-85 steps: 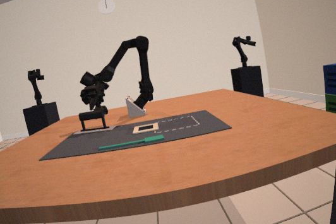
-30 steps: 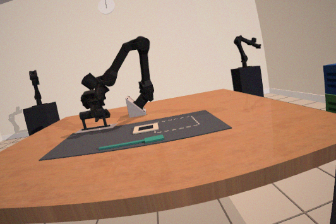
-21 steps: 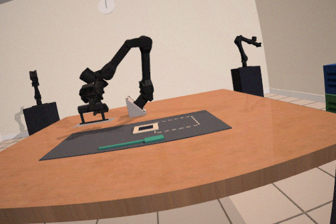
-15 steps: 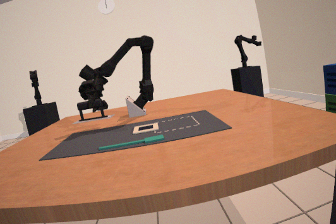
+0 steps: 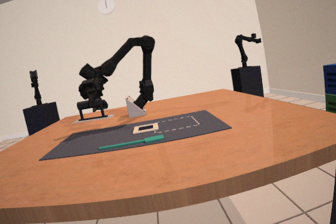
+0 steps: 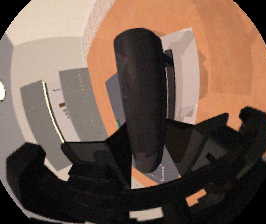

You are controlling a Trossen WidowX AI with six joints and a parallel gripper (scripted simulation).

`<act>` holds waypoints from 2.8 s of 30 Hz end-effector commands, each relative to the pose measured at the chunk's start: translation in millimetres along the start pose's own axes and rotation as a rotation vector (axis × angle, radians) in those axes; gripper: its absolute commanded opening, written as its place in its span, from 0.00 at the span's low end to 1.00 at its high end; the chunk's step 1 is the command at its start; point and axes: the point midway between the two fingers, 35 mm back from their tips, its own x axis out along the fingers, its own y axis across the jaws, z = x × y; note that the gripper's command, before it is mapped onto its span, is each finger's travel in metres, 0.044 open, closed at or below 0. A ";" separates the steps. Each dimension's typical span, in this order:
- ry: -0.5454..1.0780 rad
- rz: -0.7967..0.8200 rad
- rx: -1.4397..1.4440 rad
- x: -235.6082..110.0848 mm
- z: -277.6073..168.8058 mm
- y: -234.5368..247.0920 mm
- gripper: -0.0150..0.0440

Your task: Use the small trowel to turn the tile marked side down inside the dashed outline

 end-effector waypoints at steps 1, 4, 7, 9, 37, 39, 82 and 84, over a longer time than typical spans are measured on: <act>-0.003 0.001 -0.043 7.5 -6.2 13.5 0.25; -0.006 -0.004 -0.058 15.0 -10.7 19.3 0.25; -0.009 -0.008 -0.074 22.8 -16.1 25.3 0.25; -0.010 -0.010 -0.084 28.1 -20.0 29.3 0.25; 0.057 0.032 -0.175 96.8 -101.0 78.1 0.25; 0.057 0.032 -0.175 96.8 -101.0 78.1 0.25; 0.058 0.031 -0.173 118.6 -122.9 43.9 0.25; 0.058 0.031 -0.173 118.3 -126.2 43.7 0.25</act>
